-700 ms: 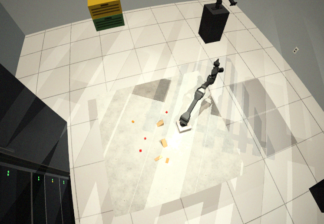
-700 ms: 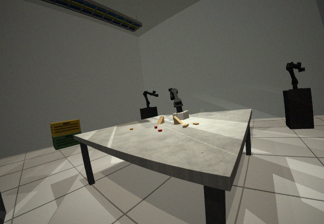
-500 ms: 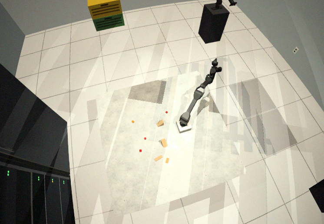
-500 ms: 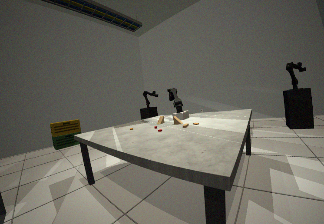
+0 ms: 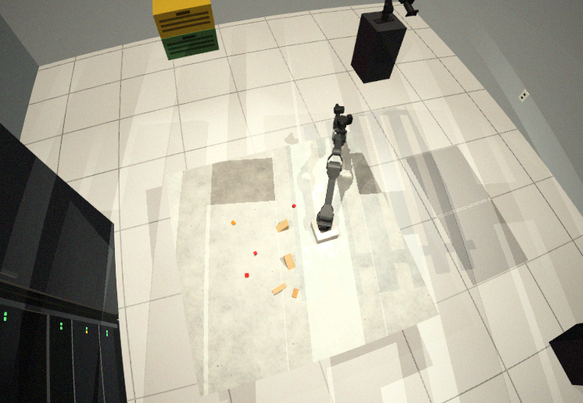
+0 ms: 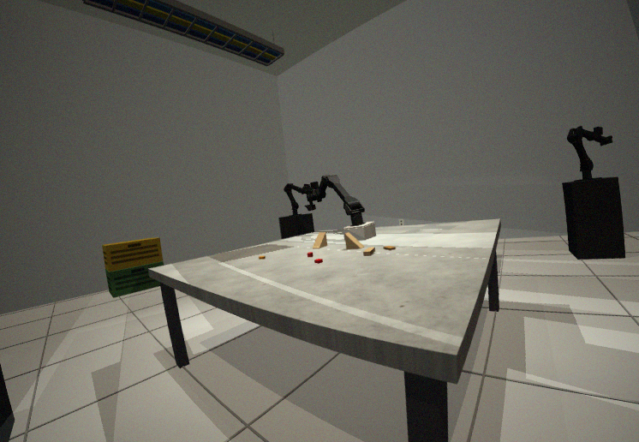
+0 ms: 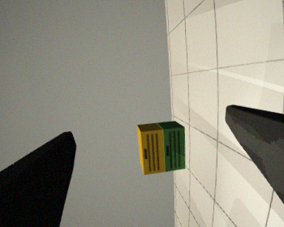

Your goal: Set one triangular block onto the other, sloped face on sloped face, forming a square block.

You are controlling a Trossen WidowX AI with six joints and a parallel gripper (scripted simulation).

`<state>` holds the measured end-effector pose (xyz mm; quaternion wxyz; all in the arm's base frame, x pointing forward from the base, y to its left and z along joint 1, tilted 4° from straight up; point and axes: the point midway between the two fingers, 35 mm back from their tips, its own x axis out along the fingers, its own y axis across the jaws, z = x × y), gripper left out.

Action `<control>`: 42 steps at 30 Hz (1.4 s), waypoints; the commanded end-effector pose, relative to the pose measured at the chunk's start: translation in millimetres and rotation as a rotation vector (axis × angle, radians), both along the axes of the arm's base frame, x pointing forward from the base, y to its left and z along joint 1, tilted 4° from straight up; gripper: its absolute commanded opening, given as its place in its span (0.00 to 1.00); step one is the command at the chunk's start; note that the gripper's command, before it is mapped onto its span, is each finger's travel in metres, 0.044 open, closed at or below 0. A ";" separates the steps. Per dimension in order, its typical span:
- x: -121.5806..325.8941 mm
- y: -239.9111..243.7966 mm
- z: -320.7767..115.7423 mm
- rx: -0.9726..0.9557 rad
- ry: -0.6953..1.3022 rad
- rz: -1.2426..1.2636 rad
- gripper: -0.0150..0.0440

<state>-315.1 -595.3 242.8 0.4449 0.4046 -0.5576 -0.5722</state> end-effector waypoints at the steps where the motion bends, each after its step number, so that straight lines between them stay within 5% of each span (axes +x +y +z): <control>1: 56.5 -16.6 -4.8 0.059 -0.012 0.094 1.00; 11: 215.5 -31.7 -24.3 0.237 0.028 0.347 1.00; 21: 390.9 4.6 -55.1 0.436 0.016 0.644 1.00; 32: 556.0 114.3 -89.3 0.685 0.053 0.975 1.00; 42: 651.6 263.7 -118.6 0.933 0.167 1.267 1.00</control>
